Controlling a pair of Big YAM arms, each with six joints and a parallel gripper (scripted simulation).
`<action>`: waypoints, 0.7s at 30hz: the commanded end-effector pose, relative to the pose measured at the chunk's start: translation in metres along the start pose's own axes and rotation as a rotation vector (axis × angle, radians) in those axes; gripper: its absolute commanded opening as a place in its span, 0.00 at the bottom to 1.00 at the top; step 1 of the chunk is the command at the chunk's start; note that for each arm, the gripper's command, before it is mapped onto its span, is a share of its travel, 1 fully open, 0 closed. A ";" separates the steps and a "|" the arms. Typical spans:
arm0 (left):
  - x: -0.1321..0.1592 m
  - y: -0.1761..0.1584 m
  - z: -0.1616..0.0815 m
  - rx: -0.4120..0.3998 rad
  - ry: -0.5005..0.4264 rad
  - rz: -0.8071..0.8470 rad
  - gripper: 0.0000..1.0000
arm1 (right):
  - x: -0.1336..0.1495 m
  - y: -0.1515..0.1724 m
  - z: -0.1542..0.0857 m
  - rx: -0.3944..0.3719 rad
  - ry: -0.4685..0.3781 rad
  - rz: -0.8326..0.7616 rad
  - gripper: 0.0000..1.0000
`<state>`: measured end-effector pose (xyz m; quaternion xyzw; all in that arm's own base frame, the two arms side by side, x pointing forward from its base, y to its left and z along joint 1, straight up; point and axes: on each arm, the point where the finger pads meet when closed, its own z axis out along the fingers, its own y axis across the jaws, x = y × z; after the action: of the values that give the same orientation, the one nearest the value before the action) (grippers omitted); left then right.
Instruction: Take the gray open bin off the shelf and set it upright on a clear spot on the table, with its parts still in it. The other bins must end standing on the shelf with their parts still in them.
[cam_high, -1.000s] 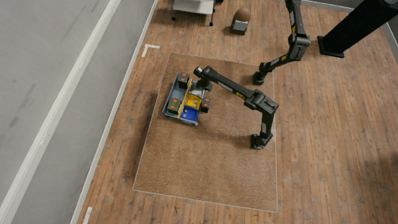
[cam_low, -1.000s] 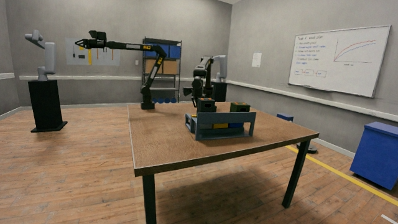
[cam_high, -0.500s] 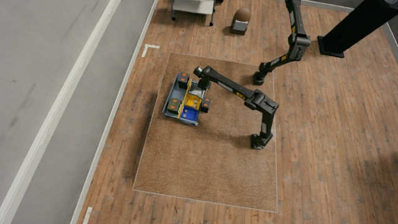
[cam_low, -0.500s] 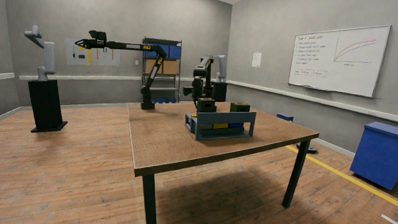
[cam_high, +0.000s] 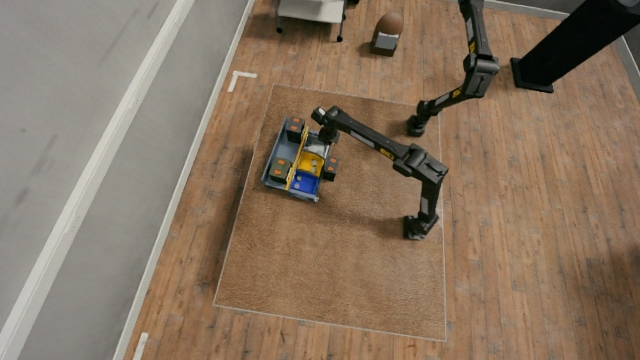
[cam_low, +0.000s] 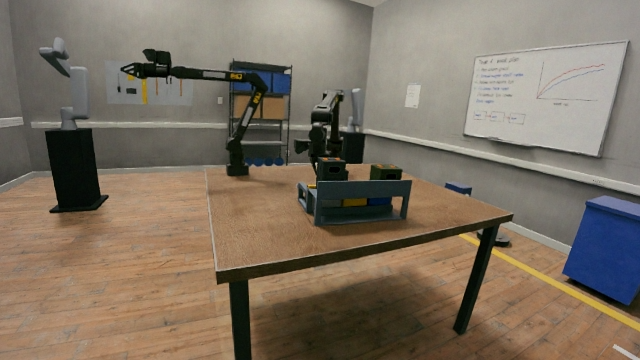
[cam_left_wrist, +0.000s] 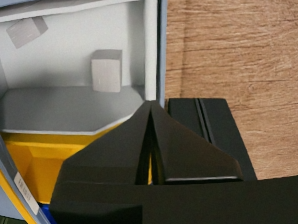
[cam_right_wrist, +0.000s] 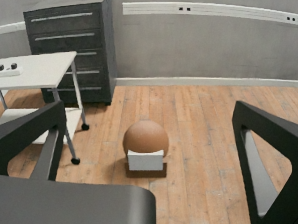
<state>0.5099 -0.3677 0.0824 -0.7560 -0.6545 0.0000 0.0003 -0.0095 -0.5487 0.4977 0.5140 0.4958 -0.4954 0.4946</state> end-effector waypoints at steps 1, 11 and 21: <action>-0.002 0.006 -0.021 -0.027 -0.018 -0.002 0.00 | -0.003 -0.004 -0.004 0.006 -0.020 -0.017 1.00; -0.001 0.006 -0.019 -0.024 -0.017 -0.002 0.00 | -0.003 -0.004 -0.004 0.006 -0.020 -0.017 1.00; -0.001 0.006 -0.020 -0.025 -0.017 -0.002 0.00 | -0.003 -0.004 -0.004 0.006 -0.020 -0.017 1.00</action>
<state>0.5099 -0.3678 0.0825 -0.7560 -0.6545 0.0000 0.0002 -0.0095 -0.5487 0.4977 0.5140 0.4958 -0.4954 0.4946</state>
